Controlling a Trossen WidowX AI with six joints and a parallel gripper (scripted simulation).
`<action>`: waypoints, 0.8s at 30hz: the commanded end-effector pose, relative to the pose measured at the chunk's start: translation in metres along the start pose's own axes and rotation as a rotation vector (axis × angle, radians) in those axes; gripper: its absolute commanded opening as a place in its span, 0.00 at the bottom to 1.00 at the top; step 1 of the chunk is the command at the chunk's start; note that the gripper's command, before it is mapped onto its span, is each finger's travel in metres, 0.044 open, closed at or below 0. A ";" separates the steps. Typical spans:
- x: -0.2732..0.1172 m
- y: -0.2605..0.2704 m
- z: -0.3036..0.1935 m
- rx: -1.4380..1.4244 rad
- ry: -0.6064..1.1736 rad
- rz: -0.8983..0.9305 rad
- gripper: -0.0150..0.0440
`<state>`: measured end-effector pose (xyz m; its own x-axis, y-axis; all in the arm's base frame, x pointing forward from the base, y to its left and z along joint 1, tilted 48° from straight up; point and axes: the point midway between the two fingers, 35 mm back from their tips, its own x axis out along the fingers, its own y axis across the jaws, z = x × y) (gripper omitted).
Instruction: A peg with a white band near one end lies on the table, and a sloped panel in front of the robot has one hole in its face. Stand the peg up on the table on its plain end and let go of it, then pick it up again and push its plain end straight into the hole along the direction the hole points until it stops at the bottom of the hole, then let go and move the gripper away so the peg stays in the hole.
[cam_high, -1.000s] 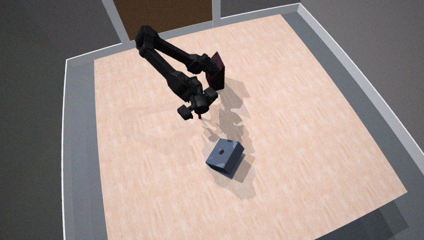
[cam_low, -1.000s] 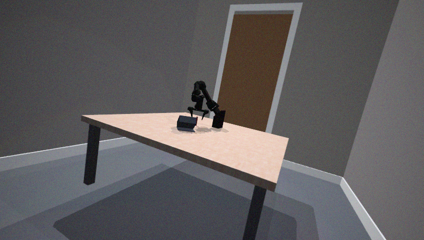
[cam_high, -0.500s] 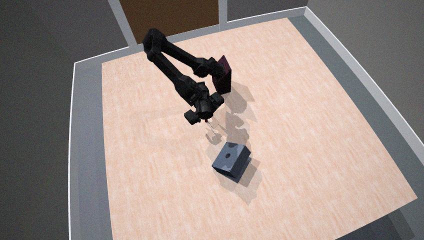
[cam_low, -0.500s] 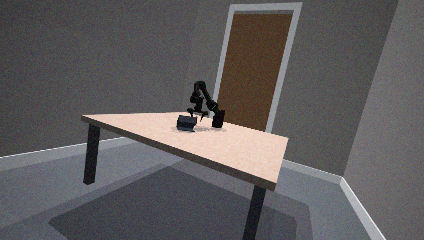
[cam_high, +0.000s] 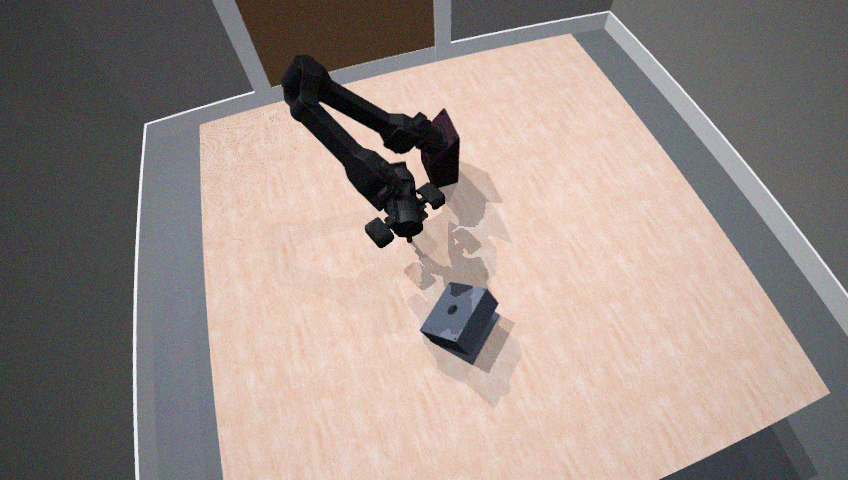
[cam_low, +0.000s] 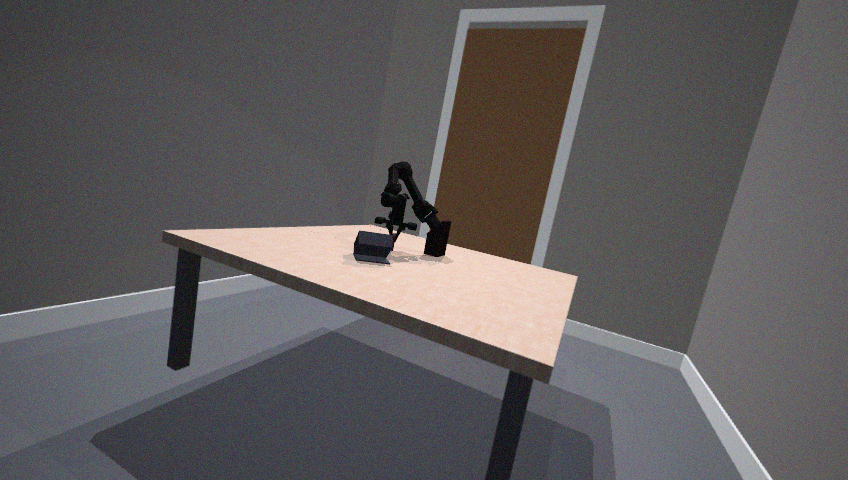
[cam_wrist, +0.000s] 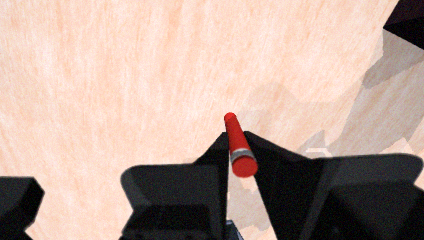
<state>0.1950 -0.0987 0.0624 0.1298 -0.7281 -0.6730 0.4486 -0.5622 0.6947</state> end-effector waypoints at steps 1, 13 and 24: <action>0.000 0.000 0.000 0.004 -0.001 0.000 0.25; -0.017 -0.002 -0.004 0.002 0.004 -0.010 0.25; -0.047 -0.004 -0.007 -0.001 0.004 -0.014 0.25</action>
<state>0.1924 -0.0667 0.0836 0.1257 -0.7208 -0.6817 0.4544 -0.5690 0.6854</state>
